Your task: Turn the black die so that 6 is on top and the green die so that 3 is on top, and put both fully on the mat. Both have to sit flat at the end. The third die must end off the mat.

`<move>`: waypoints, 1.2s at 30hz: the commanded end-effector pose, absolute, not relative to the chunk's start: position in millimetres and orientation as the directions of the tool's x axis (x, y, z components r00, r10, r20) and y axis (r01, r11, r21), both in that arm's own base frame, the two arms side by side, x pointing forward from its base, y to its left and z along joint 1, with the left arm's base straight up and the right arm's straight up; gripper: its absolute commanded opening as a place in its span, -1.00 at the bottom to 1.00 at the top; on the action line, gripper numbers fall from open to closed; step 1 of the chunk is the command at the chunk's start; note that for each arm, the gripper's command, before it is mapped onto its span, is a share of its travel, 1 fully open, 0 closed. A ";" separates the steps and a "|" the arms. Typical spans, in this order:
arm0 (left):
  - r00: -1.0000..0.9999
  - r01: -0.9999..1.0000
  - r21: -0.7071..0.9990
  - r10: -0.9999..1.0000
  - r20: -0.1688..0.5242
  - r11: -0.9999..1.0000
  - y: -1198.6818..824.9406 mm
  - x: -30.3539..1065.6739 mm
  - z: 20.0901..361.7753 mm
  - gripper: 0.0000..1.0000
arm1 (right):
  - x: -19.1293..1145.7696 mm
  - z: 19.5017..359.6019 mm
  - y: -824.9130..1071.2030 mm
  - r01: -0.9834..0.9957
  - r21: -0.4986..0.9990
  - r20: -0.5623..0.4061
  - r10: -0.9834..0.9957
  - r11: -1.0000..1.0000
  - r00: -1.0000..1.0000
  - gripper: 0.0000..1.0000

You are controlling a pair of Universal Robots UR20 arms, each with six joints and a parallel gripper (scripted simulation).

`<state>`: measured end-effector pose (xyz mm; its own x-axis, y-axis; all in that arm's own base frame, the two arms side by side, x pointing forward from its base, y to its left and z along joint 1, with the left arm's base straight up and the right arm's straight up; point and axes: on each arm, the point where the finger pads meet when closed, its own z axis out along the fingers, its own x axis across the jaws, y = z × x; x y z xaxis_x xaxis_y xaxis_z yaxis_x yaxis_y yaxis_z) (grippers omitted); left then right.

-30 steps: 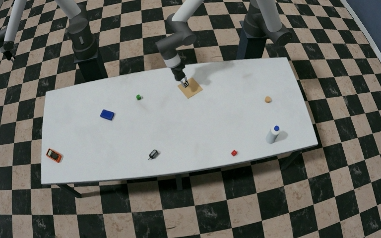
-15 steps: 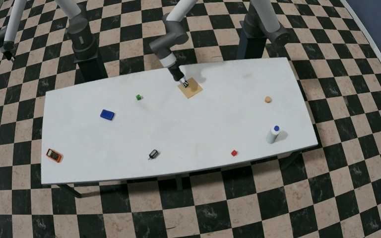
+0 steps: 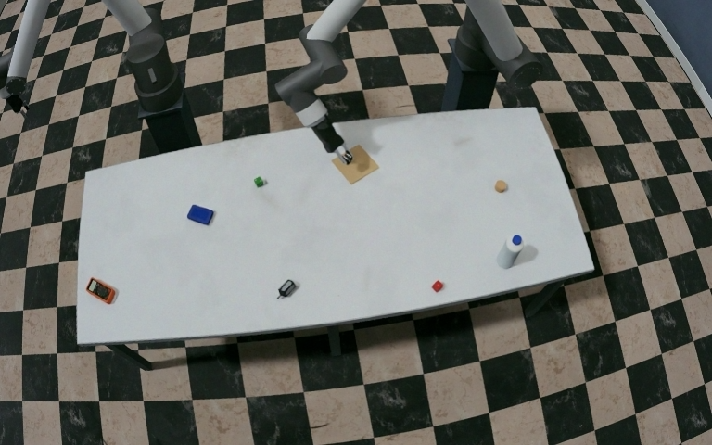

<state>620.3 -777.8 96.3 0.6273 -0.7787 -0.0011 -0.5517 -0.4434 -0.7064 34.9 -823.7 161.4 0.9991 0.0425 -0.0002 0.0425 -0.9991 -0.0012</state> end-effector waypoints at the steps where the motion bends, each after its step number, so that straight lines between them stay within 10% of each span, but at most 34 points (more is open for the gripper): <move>1: 0.628 -0.550 -0.707 -0.778 0.000 -0.444 -778.2 620.4 97.1 0.14 | 35.0 162.0 -824.2 0.043 0.000 0.000 0.043 -0.999 0.999 1.00; 36: 0.628 -0.550 -0.707 -0.778 0.000 -0.444 -778.2 620.4 62.8 0.14 | 35.0 162.0 -824.2 0.043 0.000 0.000 0.043 -0.999 0.999 1.00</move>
